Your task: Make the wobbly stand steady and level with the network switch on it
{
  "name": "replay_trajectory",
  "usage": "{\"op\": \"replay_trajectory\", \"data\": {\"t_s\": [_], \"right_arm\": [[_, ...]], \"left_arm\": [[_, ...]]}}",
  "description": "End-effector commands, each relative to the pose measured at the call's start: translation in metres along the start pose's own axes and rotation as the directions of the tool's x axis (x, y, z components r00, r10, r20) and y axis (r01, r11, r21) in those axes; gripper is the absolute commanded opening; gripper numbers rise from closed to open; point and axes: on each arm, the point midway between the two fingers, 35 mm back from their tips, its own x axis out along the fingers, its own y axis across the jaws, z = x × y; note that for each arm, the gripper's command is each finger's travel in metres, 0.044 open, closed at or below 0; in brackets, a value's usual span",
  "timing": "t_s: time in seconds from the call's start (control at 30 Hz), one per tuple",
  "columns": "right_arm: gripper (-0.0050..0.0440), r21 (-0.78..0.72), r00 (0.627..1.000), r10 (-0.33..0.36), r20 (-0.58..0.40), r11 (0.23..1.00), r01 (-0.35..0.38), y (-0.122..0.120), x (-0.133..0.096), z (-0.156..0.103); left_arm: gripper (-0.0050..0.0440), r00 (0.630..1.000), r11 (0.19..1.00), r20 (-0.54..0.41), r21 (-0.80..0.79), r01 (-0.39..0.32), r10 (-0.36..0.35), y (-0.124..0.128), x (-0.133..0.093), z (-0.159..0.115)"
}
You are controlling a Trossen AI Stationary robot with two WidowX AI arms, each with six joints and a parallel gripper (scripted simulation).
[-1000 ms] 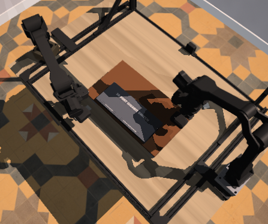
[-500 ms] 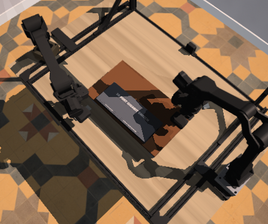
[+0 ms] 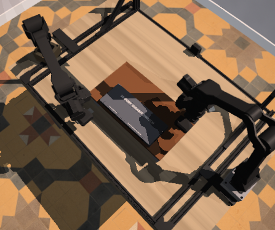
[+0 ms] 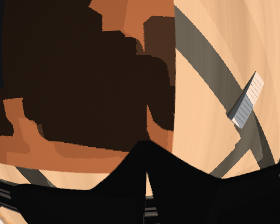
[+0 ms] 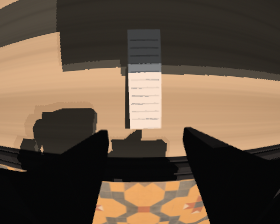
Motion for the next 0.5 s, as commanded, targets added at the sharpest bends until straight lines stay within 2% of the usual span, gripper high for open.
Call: {"op": "replay_trajectory", "data": {"t_s": [0.0,0.47], "right_arm": [[0.0239,0.0,1.0,0.0,0.0,1.0,0.0,0.0,0.0,0.0],[0.0239,0.0,1.0,0.0,0.0,1.0,0.0,0.0,0.0,0.0]], "left_arm": [[0.0,1.0,1.0,-0.008,-0.002,-0.008,0.008,0.0013,0.0076,-0.001],[0.0,1.0,1.0,-0.008,-0.002,-0.008,0.008,0.0013,0.01,-0.001]]}}
